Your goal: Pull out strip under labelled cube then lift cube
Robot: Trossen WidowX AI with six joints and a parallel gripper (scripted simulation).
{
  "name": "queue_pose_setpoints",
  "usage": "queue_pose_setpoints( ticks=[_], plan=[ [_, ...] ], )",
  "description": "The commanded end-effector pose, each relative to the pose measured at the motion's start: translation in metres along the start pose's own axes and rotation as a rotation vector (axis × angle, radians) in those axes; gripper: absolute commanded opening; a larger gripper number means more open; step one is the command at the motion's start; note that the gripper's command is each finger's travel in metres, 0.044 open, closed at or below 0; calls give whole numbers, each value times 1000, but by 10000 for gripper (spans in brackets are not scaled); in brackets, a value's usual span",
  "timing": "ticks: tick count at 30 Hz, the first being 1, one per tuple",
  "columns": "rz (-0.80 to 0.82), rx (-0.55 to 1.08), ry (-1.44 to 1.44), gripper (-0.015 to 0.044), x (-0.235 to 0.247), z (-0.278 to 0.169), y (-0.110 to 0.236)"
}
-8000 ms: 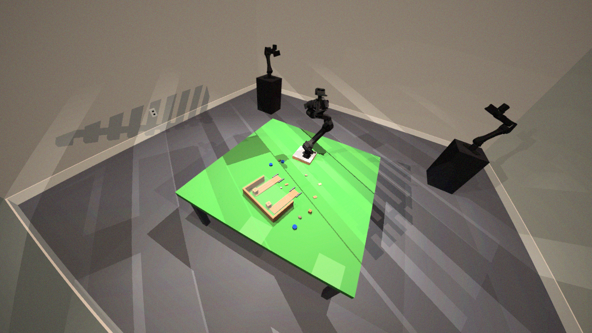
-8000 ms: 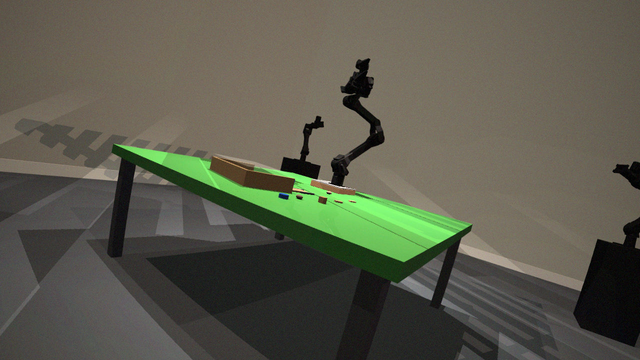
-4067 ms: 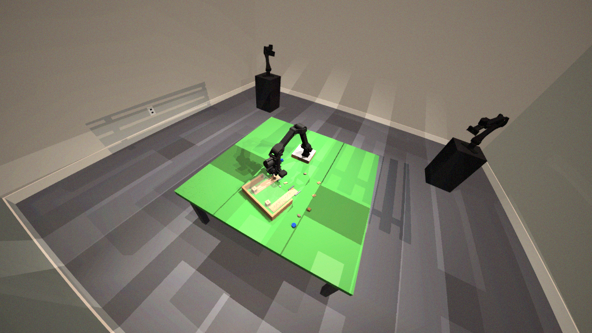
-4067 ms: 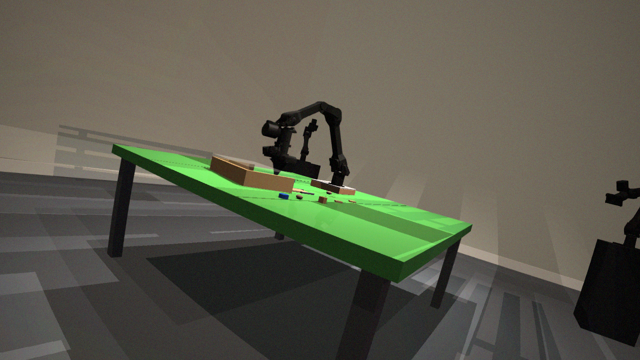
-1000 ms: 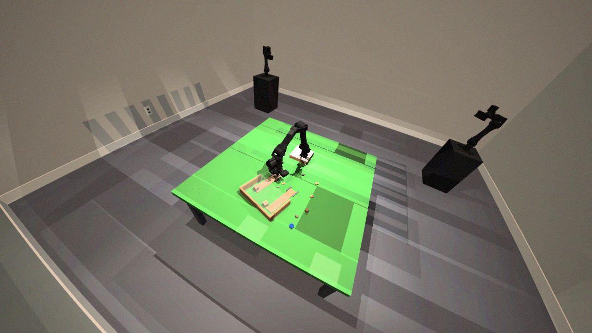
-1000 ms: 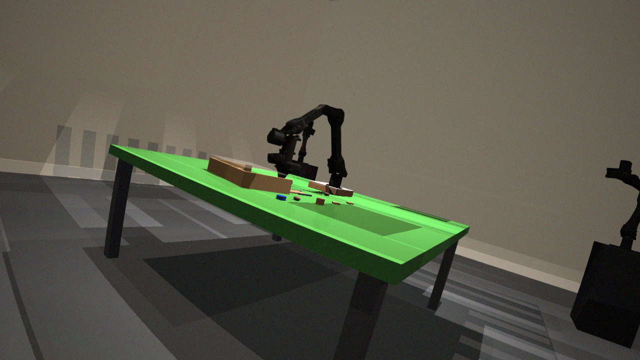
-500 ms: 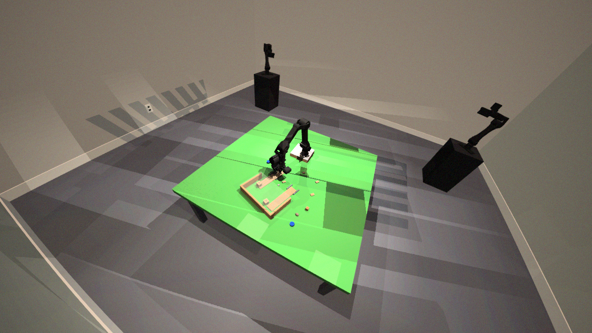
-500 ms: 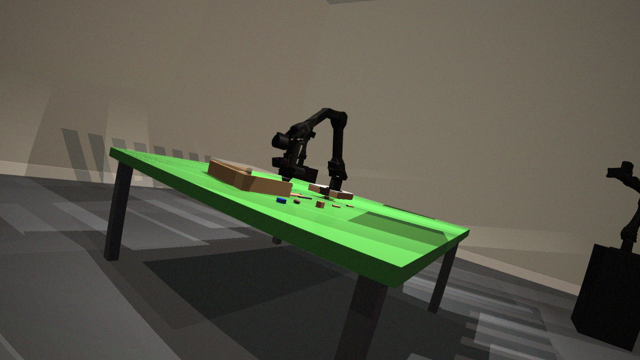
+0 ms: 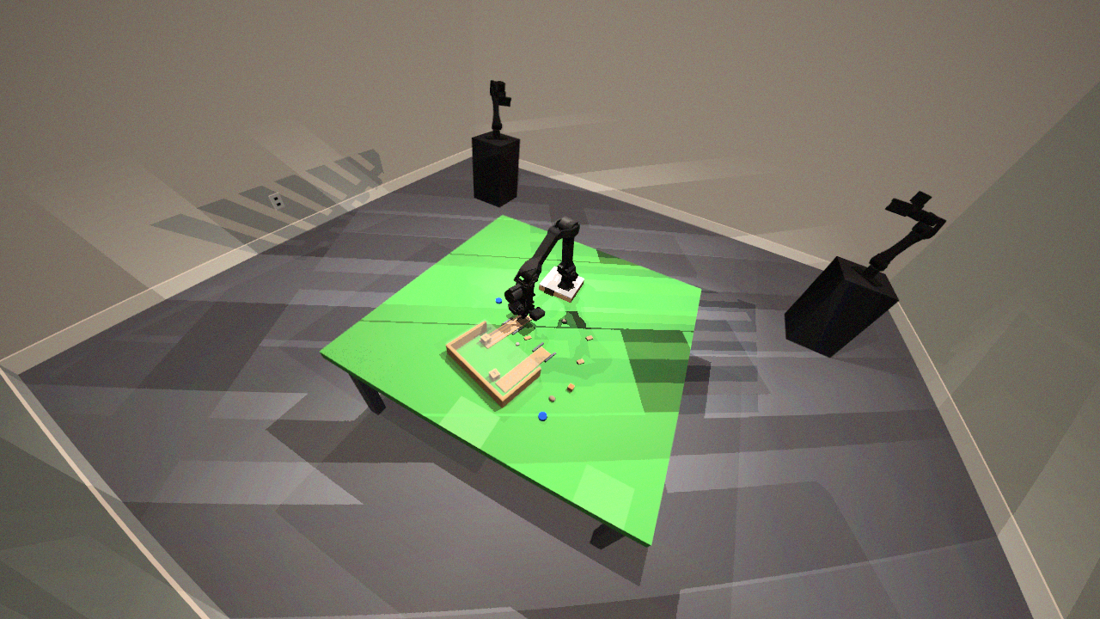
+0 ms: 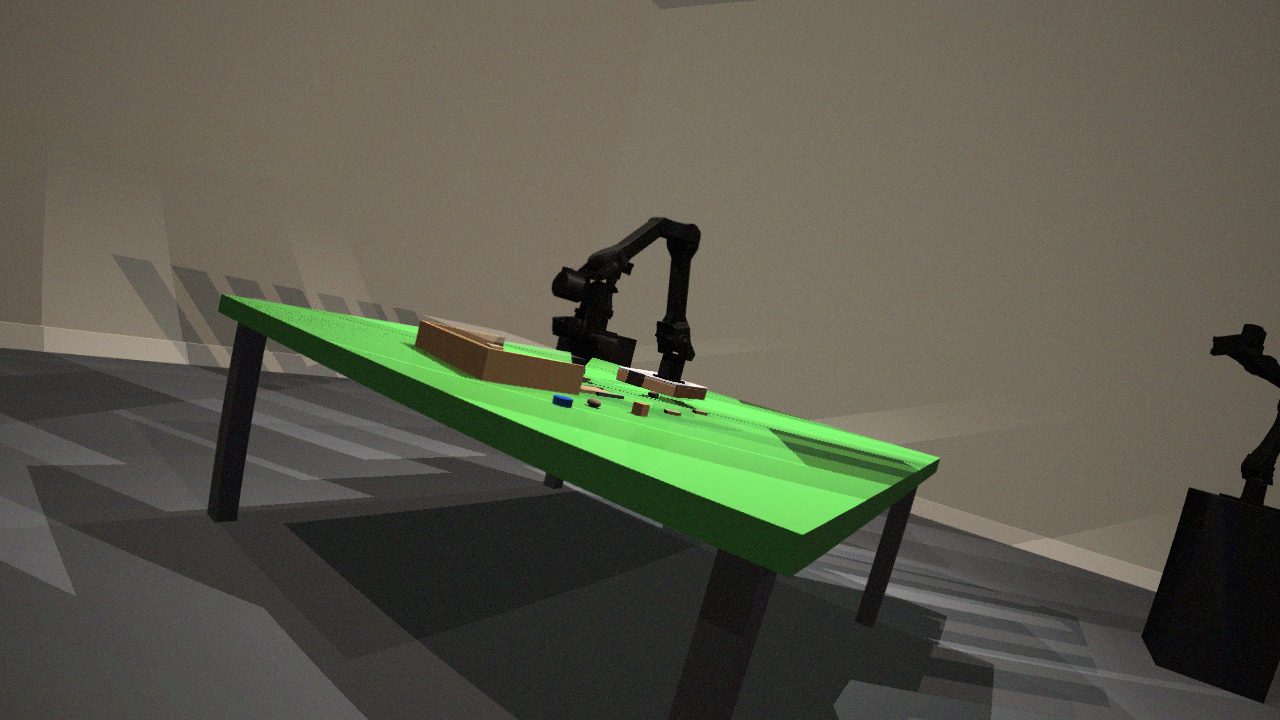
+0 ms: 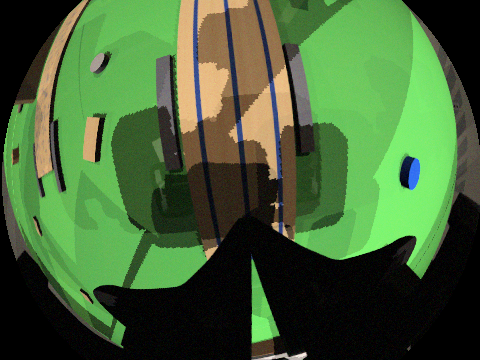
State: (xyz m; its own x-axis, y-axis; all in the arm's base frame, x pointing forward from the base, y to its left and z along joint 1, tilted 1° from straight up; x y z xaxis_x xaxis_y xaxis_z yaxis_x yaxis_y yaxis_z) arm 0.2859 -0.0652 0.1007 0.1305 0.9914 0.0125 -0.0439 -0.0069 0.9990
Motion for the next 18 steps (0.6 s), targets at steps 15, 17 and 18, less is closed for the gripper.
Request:
queue_pose_setpoints(
  ticks=[15,17,18],
  plan=[
    [-2,23,-6,0,3,-31,-4],
    [-2,23,-6,0,3,-35,-4],
    [-2,23,-6,0,4,-36,-4]
  ],
)
Point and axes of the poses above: the point midway between the two fingers, 35 mm back from their tips, its own y axis back along the fingers, its own x axis across the jaws, z = x × y, the point moved 9 cm from there along y, back along the fingers, and after that the axes turned 7 degrees about y, right-handed, at the moved point
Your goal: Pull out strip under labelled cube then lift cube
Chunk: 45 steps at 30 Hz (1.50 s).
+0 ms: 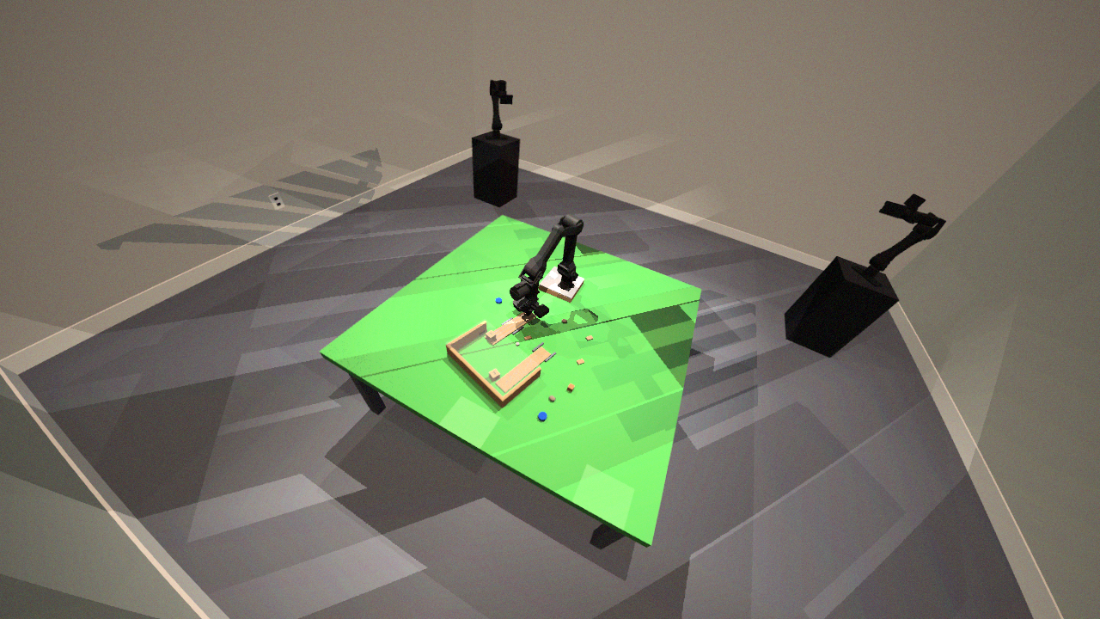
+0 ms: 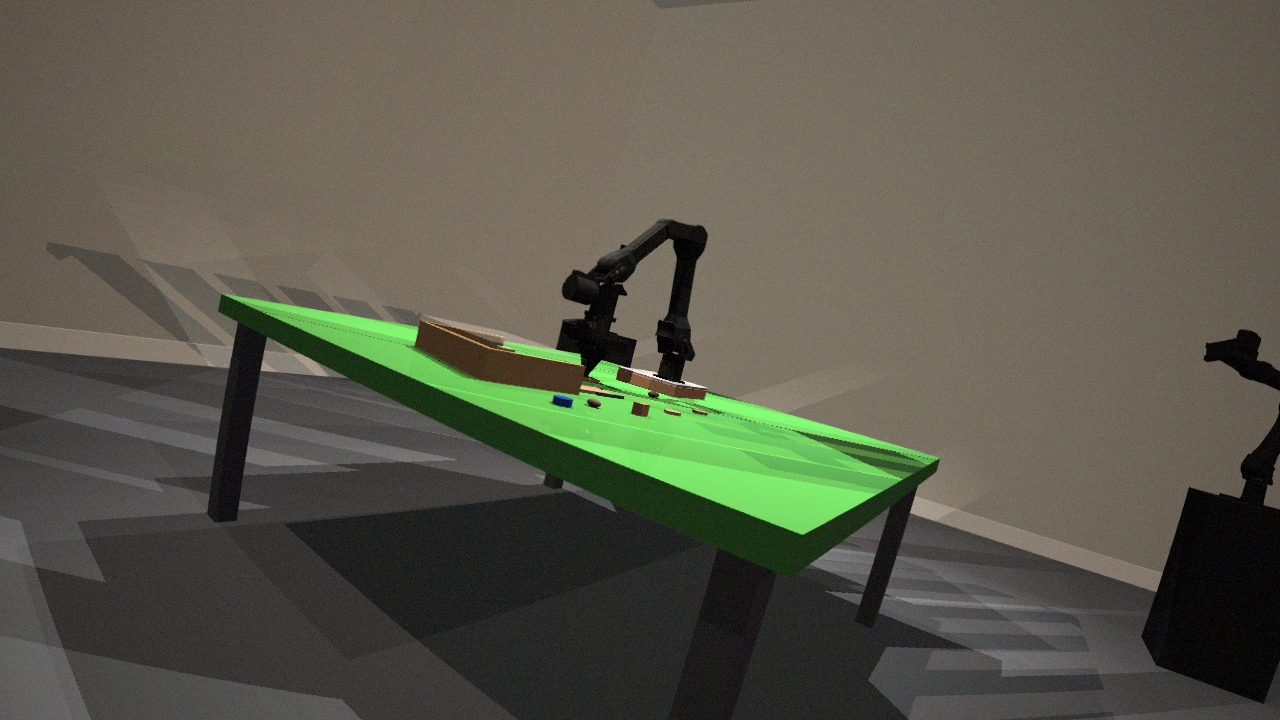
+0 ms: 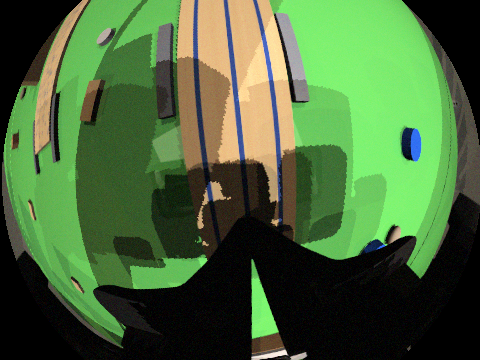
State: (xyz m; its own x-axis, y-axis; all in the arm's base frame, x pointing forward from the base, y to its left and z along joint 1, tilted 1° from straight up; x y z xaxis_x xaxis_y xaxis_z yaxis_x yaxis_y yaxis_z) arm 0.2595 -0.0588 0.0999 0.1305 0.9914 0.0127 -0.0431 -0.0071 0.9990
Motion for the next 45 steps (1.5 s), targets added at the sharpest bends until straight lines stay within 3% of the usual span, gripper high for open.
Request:
queue_pose_setpoints(
  ticks=[1,45],
  plan=[
    [-2,22,-6,0,1,-11,-4],
    [-2,27,-6,0,8,-74,-3]
  ],
)
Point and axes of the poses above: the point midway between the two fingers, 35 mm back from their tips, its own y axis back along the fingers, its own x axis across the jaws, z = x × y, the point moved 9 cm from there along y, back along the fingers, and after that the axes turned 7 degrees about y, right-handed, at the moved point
